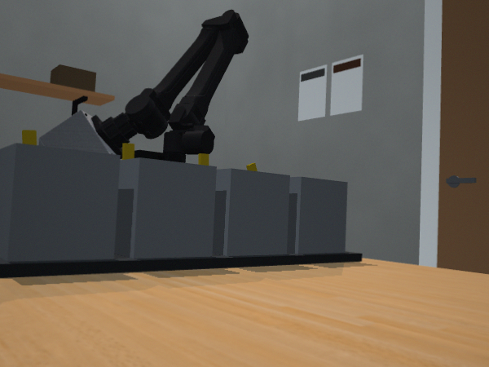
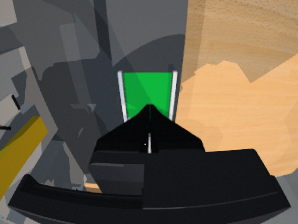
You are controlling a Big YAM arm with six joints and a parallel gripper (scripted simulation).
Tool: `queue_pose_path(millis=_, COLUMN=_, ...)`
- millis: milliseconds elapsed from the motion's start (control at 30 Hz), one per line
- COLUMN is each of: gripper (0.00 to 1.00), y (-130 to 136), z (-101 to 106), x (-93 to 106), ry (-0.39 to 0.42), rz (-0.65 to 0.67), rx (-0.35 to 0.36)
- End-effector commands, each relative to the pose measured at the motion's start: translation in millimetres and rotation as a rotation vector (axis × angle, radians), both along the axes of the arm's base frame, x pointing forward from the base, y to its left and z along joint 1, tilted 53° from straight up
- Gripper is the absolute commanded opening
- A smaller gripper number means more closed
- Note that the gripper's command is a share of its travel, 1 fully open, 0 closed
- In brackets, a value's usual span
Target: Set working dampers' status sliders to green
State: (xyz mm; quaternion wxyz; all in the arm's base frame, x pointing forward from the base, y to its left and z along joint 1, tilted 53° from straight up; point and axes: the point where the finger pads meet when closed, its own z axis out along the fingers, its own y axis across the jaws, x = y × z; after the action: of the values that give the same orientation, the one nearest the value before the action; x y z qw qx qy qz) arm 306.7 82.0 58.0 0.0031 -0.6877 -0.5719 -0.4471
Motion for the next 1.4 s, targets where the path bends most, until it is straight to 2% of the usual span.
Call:
queue_pose_path(millis=0, gripper=0.0, y=5.6, z=8.0, x=2.4, ry=-0.014, rz=0.015, rx=0.006)
queue_pose_path(millis=1367, gripper=0.0, y=8.3, z=9.5, x=2.0, ry=-0.011, rz=0.015, rx=0.007)
